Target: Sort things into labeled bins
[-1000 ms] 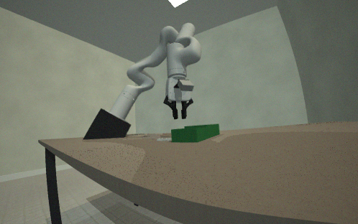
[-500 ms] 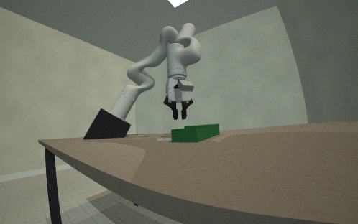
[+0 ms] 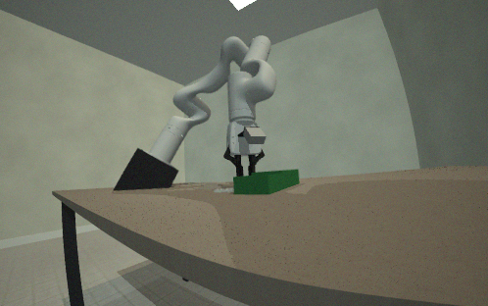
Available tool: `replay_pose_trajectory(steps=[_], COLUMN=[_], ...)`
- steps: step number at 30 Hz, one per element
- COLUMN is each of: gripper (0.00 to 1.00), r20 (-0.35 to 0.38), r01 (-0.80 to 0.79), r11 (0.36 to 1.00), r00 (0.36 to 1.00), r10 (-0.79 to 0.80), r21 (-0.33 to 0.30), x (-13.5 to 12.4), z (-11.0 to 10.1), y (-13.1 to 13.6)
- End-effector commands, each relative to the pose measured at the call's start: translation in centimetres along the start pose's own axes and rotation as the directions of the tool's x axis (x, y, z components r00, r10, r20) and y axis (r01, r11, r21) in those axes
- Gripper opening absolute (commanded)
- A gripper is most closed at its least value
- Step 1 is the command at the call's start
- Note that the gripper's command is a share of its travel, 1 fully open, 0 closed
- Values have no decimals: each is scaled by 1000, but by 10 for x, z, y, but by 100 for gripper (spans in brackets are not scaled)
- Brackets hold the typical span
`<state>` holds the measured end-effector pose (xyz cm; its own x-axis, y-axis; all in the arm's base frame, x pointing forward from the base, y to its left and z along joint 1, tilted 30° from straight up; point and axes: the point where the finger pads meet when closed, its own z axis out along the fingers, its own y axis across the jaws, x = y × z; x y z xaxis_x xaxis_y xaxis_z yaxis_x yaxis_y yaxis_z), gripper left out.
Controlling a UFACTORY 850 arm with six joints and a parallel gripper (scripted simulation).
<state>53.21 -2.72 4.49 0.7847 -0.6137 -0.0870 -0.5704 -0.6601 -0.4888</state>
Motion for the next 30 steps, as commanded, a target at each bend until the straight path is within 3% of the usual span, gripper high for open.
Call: replay_pose_trajectory(steps=[1,27,28,30], gripper=[30,30,0,0], r20=[-3,-3,-3,-3], r01=[1,1,1,1], r11=[1000,1000,1000,1000], r00=[1000,1000,1000,1000], r10=[-1,-1,-1,-1], r21=[3,3,3,3], x=[2,1,1,1], z=[13,25,25,25], y=[-1,-1,-1,-1])
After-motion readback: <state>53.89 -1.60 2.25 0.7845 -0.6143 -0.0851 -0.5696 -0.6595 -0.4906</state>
